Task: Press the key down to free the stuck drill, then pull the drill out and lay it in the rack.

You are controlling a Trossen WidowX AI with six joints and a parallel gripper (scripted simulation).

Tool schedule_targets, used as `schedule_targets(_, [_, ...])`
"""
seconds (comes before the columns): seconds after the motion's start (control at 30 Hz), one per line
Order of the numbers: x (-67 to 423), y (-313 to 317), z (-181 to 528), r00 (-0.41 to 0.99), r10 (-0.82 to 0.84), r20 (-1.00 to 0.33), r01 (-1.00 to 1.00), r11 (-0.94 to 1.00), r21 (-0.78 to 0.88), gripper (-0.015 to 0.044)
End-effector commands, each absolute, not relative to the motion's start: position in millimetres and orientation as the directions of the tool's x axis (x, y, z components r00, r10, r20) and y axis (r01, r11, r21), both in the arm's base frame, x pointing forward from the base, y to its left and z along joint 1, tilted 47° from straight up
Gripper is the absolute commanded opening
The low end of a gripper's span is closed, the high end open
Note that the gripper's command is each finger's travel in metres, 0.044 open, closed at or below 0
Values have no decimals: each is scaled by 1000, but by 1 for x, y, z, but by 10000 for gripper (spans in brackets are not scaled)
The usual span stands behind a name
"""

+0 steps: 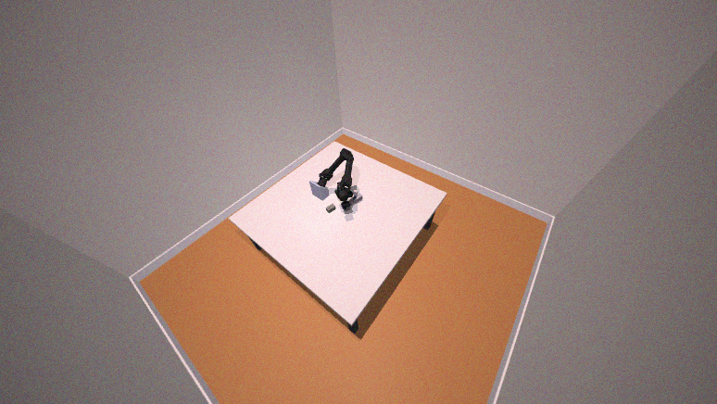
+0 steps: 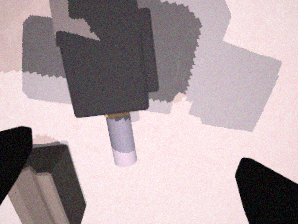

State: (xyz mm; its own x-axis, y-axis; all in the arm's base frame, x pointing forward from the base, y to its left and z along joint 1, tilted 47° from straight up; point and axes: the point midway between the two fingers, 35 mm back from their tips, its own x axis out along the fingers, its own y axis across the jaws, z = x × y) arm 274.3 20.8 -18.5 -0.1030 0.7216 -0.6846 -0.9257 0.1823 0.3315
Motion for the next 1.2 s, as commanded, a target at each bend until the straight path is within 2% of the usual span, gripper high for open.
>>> schedule_targets(0.0, [259, 13, -50, -109, 717, -689, -991, -21, 135, 440])
schedule_targets(1.17, [258, 36, -63, -108, 716, -690, -991, -20, 135, 440])
